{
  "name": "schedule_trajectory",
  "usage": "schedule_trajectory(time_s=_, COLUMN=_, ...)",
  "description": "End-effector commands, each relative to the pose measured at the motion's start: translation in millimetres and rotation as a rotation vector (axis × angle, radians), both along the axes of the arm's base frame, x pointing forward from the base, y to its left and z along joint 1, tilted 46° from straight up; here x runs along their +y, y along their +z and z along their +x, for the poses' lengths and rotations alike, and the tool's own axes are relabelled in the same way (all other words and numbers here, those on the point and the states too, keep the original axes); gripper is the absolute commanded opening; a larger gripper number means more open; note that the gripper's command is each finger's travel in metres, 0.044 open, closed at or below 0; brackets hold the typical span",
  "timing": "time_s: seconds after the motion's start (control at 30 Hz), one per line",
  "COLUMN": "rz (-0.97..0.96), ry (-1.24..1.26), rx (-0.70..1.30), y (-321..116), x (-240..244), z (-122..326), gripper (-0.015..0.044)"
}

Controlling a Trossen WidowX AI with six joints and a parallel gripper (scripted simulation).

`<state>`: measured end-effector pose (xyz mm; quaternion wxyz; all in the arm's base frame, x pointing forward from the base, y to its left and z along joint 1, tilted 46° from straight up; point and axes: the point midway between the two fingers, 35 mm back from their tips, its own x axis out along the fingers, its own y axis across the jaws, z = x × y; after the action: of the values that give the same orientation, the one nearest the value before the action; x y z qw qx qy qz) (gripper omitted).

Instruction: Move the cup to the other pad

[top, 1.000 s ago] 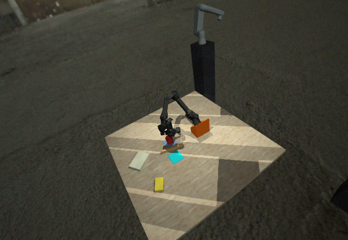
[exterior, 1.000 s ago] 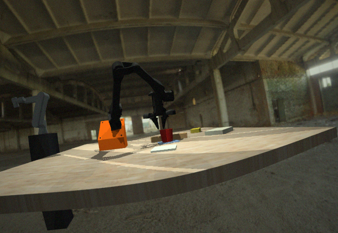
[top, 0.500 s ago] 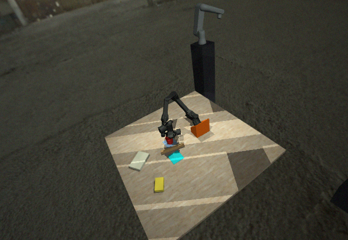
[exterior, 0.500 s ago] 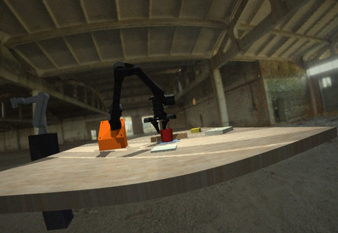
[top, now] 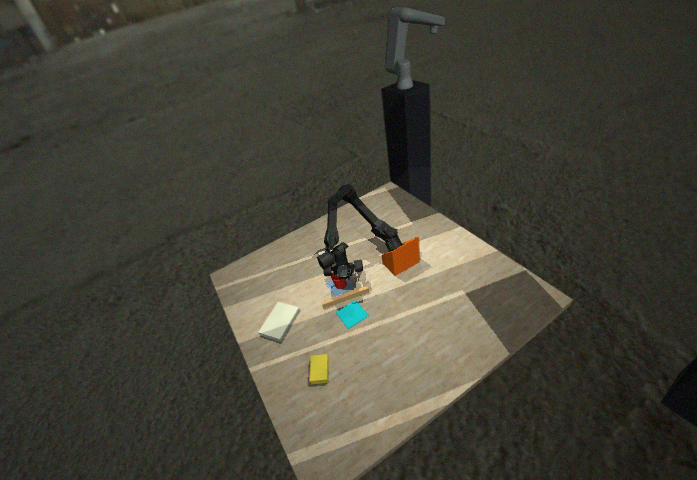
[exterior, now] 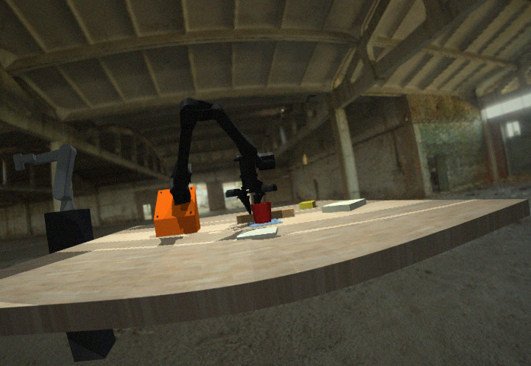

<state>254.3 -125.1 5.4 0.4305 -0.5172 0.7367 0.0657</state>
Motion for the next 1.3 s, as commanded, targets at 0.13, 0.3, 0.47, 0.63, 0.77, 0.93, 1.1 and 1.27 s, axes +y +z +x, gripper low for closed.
schedule_trajectory(time_s=0.13, rz=0.000, ry=0.000, rx=-0.001, y=0, x=0, z=0, gripper=0.0036)
schedule_trajectory(time_s=0.3, rz=0.000, ry=0.000, rx=-0.001, y=0, x=0, z=0, gripper=0.0002)
schedule_trajectory(time_s=0.47, rz=0.001, ry=0.000, rx=-0.001, y=2, x=2, z=1, gripper=0.0000)
schedule_trajectory(time_s=0.63, rz=0.002, ry=0.001, rx=0.000, y=11, x=13, z=3, gripper=0.0000)
schedule_trajectory(time_s=0.77, rz=0.002, ry=0.001, rx=0.001, y=20, x=23, z=4, gripper=0.0000)
schedule_trajectory(time_s=0.93, rz=0.000, ry=0.002, rx=0.002, y=32, x=35, z=5, gripper=0.0000)
schedule_trajectory(time_s=1.1, rz=-0.003, ry=0.002, rx=0.003, y=40, x=43, z=5, gripper=0.0000)
schedule_trajectory(time_s=1.27, rz=-0.003, ry=0.002, rx=0.003, y=40, x=43, z=5, gripper=0.0000)
